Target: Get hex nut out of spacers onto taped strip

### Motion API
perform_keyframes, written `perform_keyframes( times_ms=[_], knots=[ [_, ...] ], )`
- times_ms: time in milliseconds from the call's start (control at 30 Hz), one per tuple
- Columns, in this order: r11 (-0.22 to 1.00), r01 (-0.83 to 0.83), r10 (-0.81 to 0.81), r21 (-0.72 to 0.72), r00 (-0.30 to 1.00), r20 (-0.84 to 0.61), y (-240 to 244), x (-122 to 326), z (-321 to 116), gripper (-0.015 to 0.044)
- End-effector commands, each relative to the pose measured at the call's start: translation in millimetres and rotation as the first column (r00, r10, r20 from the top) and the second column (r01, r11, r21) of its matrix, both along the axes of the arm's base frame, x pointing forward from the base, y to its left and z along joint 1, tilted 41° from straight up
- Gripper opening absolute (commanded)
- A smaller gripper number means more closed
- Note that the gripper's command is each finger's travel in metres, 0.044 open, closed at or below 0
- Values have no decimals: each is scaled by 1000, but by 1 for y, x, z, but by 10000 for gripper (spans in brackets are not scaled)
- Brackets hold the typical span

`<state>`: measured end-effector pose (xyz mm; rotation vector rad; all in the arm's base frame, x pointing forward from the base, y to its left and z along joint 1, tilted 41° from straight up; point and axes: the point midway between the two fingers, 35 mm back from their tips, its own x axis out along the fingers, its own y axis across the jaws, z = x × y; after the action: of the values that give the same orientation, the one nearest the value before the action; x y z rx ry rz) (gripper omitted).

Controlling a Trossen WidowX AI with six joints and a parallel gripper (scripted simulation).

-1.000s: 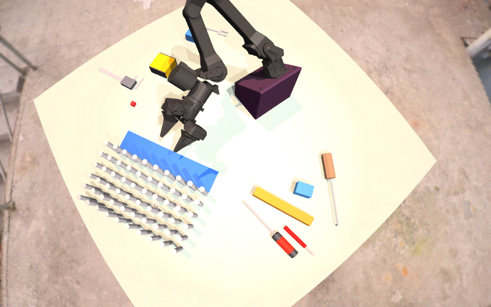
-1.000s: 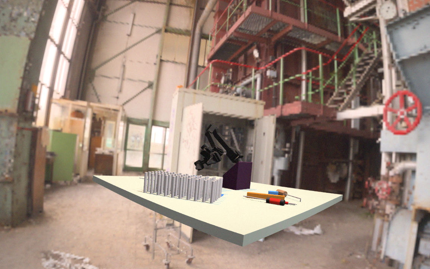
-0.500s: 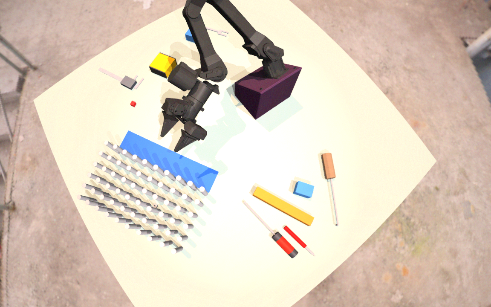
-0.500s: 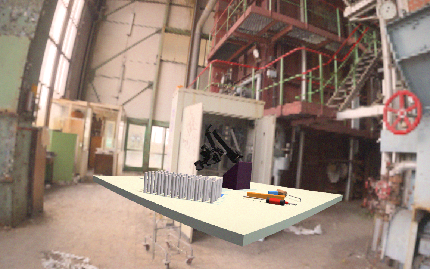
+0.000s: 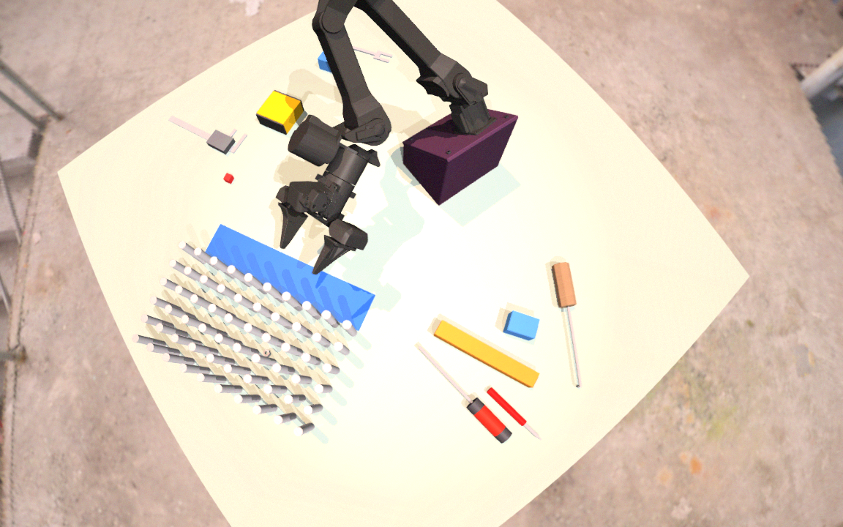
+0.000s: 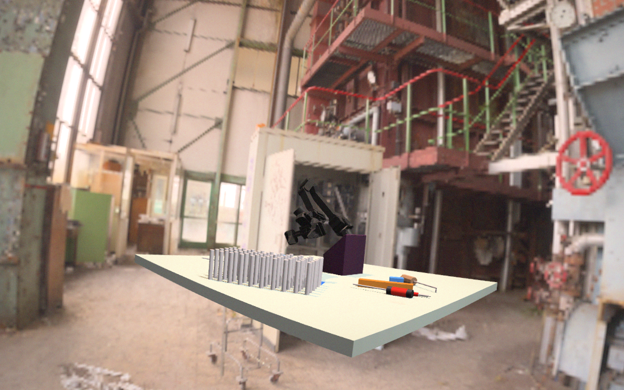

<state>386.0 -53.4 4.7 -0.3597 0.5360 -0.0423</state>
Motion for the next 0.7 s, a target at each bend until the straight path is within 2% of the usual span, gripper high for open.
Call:
perform_keyframes(
  times_ms=[0, 167, 267, 367, 533, 667],
  knots=[
    [956, -256, 233, -141, 959, -163, 58, 5, -32, 440],
    [736, -617, 494, -278, 771, -402, 135, -10, -74, 440],
    [536, -785, 585, -310, 610, -534, 173, -30, -97, 440],
    [285, -908, 630, -307, 419, -654, 210, -53, -117, 440],
    [-175, -958, 587, -229, 85, -805, 261, -101, -146, 440],
    [-519, -847, 445, -113, -155, -882, 292, -145, -165, 440]
  ],
)
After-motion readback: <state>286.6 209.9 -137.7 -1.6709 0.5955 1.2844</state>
